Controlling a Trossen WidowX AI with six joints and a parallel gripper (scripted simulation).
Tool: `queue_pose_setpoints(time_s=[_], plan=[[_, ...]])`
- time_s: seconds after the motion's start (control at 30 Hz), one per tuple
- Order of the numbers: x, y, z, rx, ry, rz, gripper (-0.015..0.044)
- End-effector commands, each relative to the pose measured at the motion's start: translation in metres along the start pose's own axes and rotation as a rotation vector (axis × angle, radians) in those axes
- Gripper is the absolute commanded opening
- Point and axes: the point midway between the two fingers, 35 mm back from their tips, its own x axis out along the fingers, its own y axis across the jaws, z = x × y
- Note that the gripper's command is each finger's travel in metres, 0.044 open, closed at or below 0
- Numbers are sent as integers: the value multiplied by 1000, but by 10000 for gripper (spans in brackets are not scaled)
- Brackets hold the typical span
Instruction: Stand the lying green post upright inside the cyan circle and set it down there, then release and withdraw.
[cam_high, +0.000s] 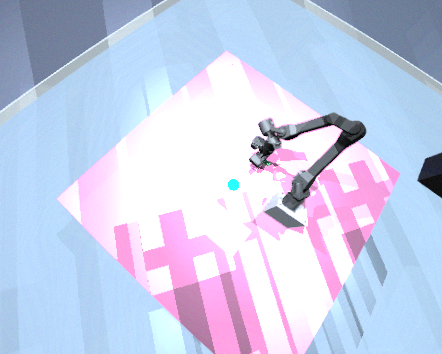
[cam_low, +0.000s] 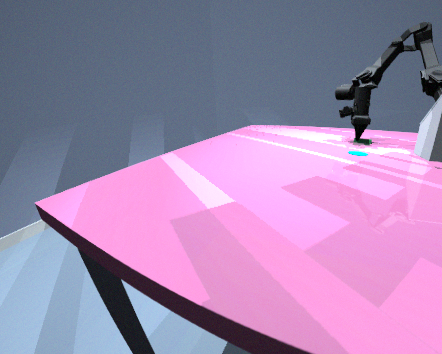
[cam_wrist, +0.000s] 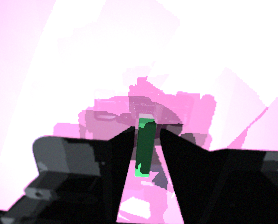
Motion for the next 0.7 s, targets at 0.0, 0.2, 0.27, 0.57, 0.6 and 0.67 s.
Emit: queue_pose_setpoints(time_s=[0.0, 0.2, 0.27, 0.57, 0.6, 0.67], plan=[[2, 1, -1, -4, -1, 5, 49], [0, 1, 0, -4, -1, 6, 23], [-6, 2, 1, -3, 0, 9, 23], [-32, 5, 6, -1, 3, 21, 23], [-35, 5, 7, -1, 3, 21, 23], [-42, 6, 7, 0, 4, 23, 23]])
